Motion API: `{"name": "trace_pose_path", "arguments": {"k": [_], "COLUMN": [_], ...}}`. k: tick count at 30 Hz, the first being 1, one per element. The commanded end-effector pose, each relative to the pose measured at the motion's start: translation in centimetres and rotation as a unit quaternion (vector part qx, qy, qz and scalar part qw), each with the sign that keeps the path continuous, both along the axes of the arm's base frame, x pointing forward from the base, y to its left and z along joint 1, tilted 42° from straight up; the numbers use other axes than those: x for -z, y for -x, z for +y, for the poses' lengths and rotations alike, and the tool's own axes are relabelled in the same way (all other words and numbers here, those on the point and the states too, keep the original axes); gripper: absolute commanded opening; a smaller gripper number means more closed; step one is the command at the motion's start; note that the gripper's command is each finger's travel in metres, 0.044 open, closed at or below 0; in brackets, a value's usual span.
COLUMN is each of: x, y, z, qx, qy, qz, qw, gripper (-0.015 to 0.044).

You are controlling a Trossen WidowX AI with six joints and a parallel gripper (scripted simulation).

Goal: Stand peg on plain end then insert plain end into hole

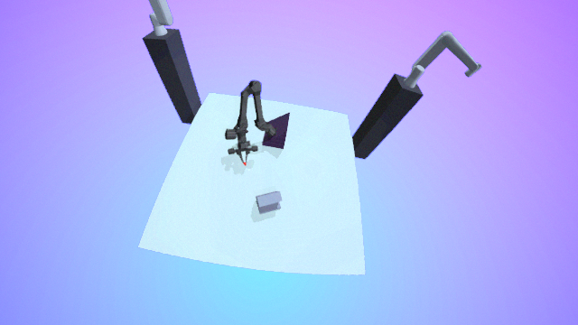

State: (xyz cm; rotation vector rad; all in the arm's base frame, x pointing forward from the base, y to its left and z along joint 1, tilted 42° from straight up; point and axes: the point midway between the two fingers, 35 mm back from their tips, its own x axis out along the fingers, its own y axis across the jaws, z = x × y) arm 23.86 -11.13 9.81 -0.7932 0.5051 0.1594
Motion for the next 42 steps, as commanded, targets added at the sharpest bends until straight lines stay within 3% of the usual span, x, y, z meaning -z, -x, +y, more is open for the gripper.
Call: {"name": "trace_pose_path", "arguments": {"k": [1, 28, 42], "x": [0.2, 0.2, 0.4], "y": [0.3, 2.0, 2.0], "z": [0.0, -0.7, -1.0], "qx": [-0.011, -0.087, -0.077], "qy": [-0.004, -0.042, -0.039], "qz": [-0.008, -0.088, -0.084], "qw": [1.0, 0.991, 0.993], "gripper": [0.0049, 0.0049, 0.0049]}}
